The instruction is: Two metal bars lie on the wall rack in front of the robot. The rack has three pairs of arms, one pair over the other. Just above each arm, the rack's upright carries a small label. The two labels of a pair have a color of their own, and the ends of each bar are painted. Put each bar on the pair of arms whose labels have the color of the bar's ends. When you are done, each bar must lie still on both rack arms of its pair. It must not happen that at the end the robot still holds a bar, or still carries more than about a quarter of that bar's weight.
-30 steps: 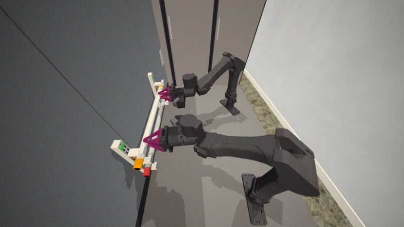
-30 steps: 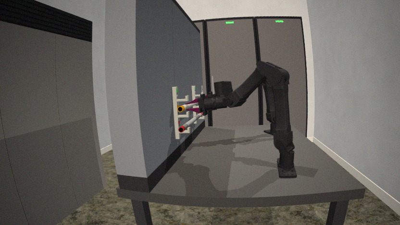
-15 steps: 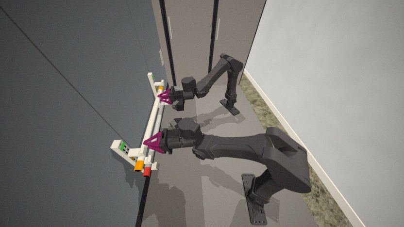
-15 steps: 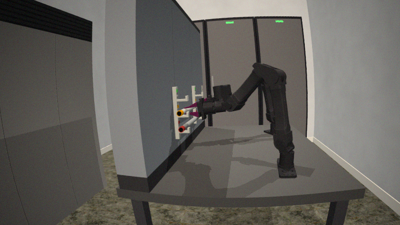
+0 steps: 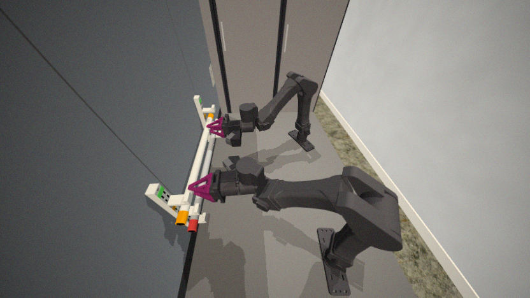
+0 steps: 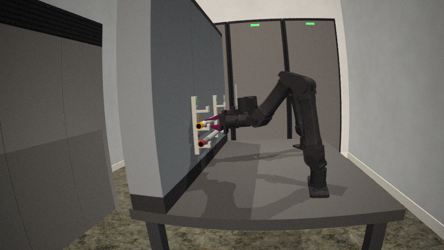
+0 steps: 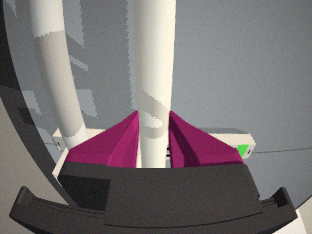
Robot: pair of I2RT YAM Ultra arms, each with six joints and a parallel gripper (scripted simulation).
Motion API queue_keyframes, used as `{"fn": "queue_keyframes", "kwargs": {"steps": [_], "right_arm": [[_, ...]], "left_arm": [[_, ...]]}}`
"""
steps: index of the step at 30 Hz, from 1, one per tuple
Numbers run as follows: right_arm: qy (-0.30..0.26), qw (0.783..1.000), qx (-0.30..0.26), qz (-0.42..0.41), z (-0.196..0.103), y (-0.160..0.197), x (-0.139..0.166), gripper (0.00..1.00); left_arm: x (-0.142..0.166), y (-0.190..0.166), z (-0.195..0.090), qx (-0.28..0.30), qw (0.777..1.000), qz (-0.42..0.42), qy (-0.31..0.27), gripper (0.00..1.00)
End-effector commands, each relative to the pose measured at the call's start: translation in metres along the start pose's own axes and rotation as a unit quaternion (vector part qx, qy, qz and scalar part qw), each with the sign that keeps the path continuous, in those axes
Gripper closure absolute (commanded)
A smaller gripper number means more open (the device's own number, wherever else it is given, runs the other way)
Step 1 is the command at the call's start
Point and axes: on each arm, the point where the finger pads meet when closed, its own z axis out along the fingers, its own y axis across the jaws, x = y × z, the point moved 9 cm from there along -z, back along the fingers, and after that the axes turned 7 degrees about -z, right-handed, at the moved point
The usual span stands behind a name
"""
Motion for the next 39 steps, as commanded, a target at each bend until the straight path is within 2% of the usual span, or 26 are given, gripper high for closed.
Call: {"fn": "queue_keyframes", "kwargs": {"steps": [1,24,39], "right_arm": [[0.004,1.000,0.024,0.002,0.0012,-0.0067,0.0042,1.00],[0.004,1.000,0.024,0.002,0.0017,0.0024,0.0031,1.00],[0.004,1.000,0.024,0.002,0.0017,0.0024,0.0030,0.76]], "left_arm": [[0.0014,0.0079,0.0011,-0.021,1.000,-0.003,-0.003,1.00],[0.0025,-0.0011,0.0015,-0.022,1.000,-0.002,-0.003,1.00],[0.0025,-0.0011,0.0015,-0.022,1.000,-0.002,-0.003,0.76]]}}
